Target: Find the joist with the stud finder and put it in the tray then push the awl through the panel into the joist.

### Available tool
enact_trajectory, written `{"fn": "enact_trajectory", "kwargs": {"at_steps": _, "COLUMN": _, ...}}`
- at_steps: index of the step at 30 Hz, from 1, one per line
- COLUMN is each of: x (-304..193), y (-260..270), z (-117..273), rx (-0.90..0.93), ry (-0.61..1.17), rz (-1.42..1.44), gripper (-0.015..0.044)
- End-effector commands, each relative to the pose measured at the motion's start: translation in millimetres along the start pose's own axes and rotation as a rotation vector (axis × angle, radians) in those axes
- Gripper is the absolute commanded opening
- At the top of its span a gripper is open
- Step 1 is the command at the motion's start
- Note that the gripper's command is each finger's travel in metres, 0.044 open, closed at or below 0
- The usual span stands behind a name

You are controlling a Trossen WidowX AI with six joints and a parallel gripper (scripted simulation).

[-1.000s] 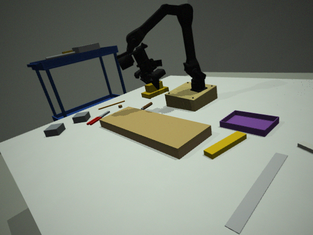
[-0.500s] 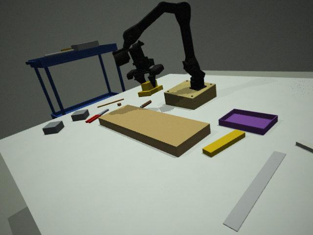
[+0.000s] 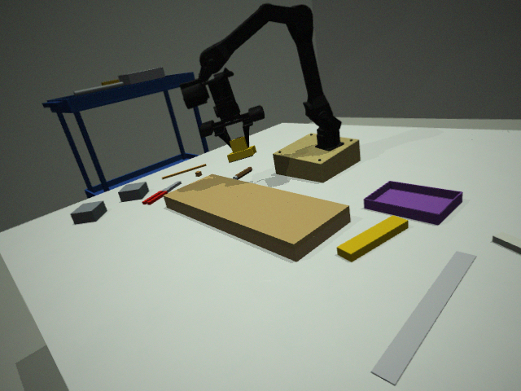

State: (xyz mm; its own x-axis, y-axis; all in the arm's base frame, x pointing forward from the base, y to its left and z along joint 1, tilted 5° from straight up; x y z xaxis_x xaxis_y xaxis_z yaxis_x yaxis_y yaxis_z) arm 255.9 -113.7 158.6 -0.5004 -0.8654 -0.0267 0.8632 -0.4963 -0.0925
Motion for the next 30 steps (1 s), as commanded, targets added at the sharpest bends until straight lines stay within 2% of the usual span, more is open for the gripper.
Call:
{"fn": "enact_trajectory", "kwargs": {"at_steps": 1, "x": -0.9, "y": 8.9, "z": 5.7, "rx": 0.037, "ry": 0.017, "rz": 0.13, "gripper": 0.0}}
{"fn": "enact_trajectory", "kwargs": {"at_steps": 30, "x": -5.3, "y": 55.0, "z": 17.5, "rx": 0.225, "ry": 0.009, "rz": 1.127, "gripper": 0.0}}
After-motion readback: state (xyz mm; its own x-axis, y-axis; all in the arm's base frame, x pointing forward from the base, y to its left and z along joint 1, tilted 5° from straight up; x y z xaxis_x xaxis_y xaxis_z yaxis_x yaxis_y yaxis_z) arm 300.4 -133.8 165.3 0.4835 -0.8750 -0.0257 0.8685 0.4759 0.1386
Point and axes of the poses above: the point midway between the two fingers, 35 mm back from their tips, its own z axis back along the fingers, its own y axis across the jaws, x = y × z, the point moved 6 cm from there along z, back along the fingers, and after that the axes turned 4 degrees about z, right-handed, at the moved point
